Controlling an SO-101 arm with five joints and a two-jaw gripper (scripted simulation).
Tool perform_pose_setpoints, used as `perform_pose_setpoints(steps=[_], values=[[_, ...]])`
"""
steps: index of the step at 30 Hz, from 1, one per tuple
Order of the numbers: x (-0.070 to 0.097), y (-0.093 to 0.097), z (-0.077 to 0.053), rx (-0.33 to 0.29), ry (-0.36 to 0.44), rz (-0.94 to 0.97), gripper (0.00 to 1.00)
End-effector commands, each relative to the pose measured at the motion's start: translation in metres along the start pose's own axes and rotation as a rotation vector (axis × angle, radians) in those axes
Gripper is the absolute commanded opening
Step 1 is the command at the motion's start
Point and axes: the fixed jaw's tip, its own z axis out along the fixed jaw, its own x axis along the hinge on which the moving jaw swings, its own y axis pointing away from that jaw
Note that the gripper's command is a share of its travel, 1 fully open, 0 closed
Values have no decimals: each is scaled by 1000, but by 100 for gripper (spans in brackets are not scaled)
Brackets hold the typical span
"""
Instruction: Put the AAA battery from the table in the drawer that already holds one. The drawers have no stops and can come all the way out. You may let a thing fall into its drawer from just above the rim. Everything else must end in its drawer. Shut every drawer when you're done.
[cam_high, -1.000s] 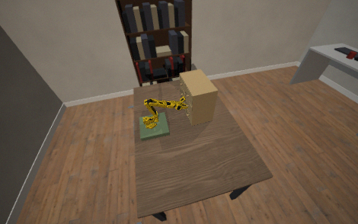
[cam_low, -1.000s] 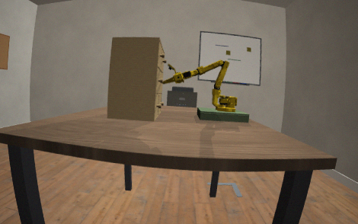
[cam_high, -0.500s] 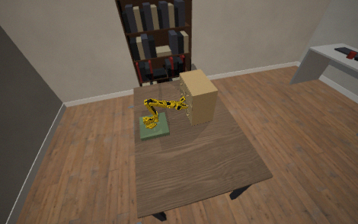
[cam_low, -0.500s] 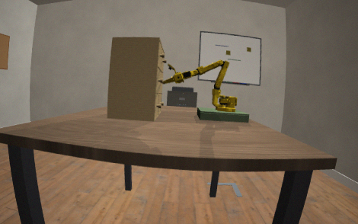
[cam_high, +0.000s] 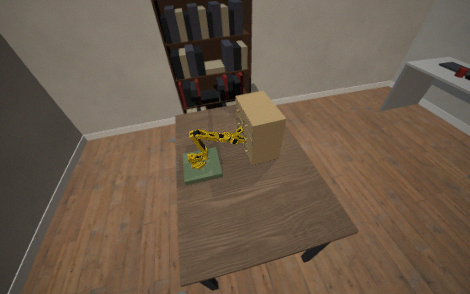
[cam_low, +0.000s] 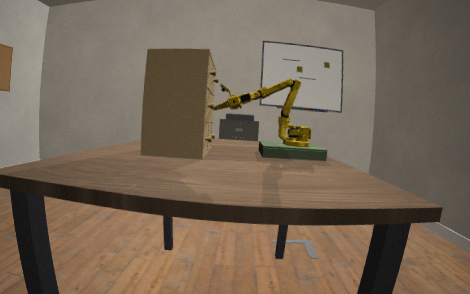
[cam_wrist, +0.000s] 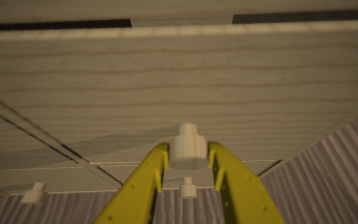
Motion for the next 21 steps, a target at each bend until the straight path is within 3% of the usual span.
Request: perform_pose_setpoints(steps=[1,21], values=[[0,-1,0,2,0,1,11],[0,-1,0,2,0,1,21]])
